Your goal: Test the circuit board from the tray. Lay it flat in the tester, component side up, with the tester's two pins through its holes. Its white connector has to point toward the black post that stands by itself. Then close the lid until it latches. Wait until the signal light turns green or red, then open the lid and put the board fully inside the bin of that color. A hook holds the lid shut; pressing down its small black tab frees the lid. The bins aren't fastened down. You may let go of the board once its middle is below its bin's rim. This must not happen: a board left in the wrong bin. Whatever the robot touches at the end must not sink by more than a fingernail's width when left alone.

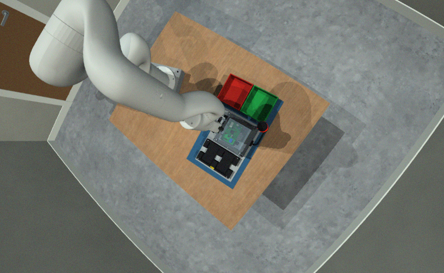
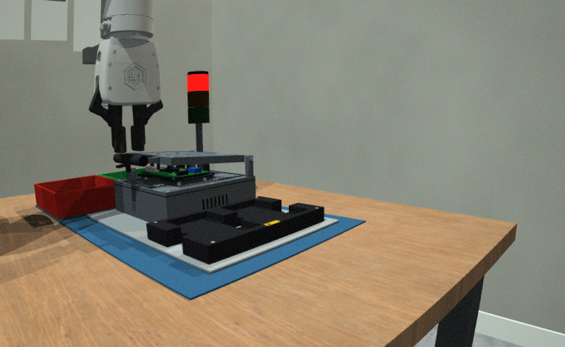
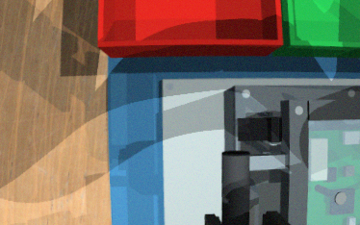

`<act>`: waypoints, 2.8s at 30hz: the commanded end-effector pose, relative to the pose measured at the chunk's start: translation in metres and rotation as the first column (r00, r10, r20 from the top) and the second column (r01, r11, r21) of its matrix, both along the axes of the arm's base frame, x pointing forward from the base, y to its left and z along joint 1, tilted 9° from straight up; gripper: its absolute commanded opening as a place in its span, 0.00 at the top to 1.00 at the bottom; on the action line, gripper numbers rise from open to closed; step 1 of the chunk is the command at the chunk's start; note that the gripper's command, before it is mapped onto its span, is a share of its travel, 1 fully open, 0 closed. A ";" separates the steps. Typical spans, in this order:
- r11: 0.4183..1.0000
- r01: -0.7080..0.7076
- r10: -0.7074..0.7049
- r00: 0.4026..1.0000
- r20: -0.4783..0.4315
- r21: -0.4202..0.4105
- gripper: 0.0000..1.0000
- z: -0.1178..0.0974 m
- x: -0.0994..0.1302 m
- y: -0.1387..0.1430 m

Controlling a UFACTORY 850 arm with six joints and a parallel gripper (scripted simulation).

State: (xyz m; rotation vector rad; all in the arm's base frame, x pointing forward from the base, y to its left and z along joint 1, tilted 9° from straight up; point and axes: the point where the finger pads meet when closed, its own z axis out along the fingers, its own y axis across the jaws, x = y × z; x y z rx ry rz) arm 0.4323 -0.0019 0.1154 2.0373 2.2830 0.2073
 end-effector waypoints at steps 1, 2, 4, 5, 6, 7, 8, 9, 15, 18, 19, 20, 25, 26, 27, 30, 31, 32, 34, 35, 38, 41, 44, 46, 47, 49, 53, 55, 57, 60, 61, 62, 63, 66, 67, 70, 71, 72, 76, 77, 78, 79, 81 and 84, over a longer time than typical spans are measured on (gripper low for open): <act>1.000 0.000 0.000 1.000 0.002 0.000 0.72 -0.004 0.001 0.000; 1.000 0.000 0.000 1.000 0.002 0.000 0.72 -0.006 0.002 0.000; 1.000 0.000 0.000 1.000 0.002 0.001 0.72 -0.011 0.002 0.001; 1.000 0.000 0.000 1.000 0.002 0.000 0.72 -0.013 0.003 0.001; 1.000 0.000 0.000 1.000 0.002 0.001 0.72 -0.015 0.003 0.001; 1.000 0.000 0.000 1.000 0.002 0.000 0.72 -0.017 0.003 0.001; 1.000 0.000 0.000 1.000 0.002 0.000 0.72 -0.017 0.003 0.001; 1.000 0.000 0.000 1.000 0.002 0.000 0.72 -0.017 0.003 0.001; 1.000 0.000 0.000 1.000 0.002 0.001 0.72 -0.025 0.004 0.001; 1.000 0.000 0.000 1.000 0.002 0.000 0.72 -0.025 0.004 0.001; 1.000 0.000 0.000 1.000 0.002 0.000 0.72 -0.025 0.004 0.001; 1.000 0.000 0.000 1.000 0.002 0.000 0.72 -0.025 0.004 0.001; 1.000 0.000 0.000 1.000 0.002 0.000 0.72 -0.025 0.004 0.001; 1.000 0.000 0.000 1.000 0.002 0.000 0.72 -0.025 0.004 0.001; 1.000 0.000 0.000 1.000 0.002 0.000 1.00 -0.025 0.004 0.001; 1.000 0.000 0.000 1.000 0.002 0.000 1.00 -0.025 0.004 0.001; 1.000 0.000 0.000 1.000 0.002 0.000 1.00 -0.025 0.004 0.001; 1.000 0.000 0.000 1.000 0.002 0.000 1.00 -0.025 0.004 0.001; 1.000 0.000 0.000 1.000 0.002 0.000 1.00 -0.025 0.004 0.001; 1.000 0.000 0.000 1.000 0.002 0.000 1.00 -0.025 0.004 0.001; 1.000 0.000 0.000 1.000 0.002 0.000 1.00 -0.025 0.004 0.001; 1.000 0.000 0.000 1.000 0.002 0.000 1.00 -0.025 0.004 0.001; 1.000 0.000 0.000 1.000 0.002 0.000 1.00 -0.025 0.004 0.001; 1.000 0.000 0.000 1.000 0.002 0.000 1.00 -0.025 0.004 0.001; 1.000 0.000 0.000 1.000 0.002 0.000 1.00 -0.025 0.004 0.001; 1.000 0.000 0.000 1.000 0.002 0.000 1.00 -0.025 0.004 0.001; 1.000 0.000 0.000 1.000 0.002 0.000 1.00 -0.025 0.004 0.001; 1.000 0.000 0.000 1.000 0.002 0.000 1.00 -0.025 0.004 0.001; 1.000 0.000 0.000 1.000 0.002 0.000 1.00 -0.025 0.004 0.001; 1.000 0.000 0.000 1.000 0.002 0.000 1.00 -0.025 0.004 0.001; 1.000 0.000 0.000 1.000 0.002 0.000 1.00 -0.025 0.004 0.001; 1.000 0.000 0.000 1.000 0.002 0.000 1.00 -0.025 0.004 0.001; 1.000 0.000 0.000 1.000 0.002 0.000 1.00 -0.025 0.004 0.001; 1.000 0.000 0.000 1.000 0.002 0.000 1.00 -0.025 0.004 0.001; 1.000 0.000 0.000 1.000 0.002 0.000 1.00 -0.025 0.004 0.001; 1.000 0.000 0.000 1.000 0.002 0.001 1.00 -0.025 0.004 0.001; 1.000 0.000 0.000 1.000 0.002 0.001 1.00 -0.025 0.005 0.001; 1.000 0.000 0.000 1.000 0.002 0.001 1.00 -0.024 0.005 0.001; 1.000 0.000 0.000 1.000 0.002 0.002 1.00 -0.021 0.005 0.001; 1.000 0.000 0.000 1.000 0.002 0.002 1.00 -0.021 0.005 0.001; 1.000 0.000 0.000 1.000 0.002 0.002 1.00 -0.020 0.004 0.002; 1.000 0.000 0.000 1.000 0.002 0.002 1.00 -0.018 0.004 0.001; 1.000 0.000 0.000 1.000 0.002 0.002 1.00 -0.015 0.004 0.001; 1.000 0.000 0.000 1.000 0.002 0.001 1.00 -0.009 0.004 0.001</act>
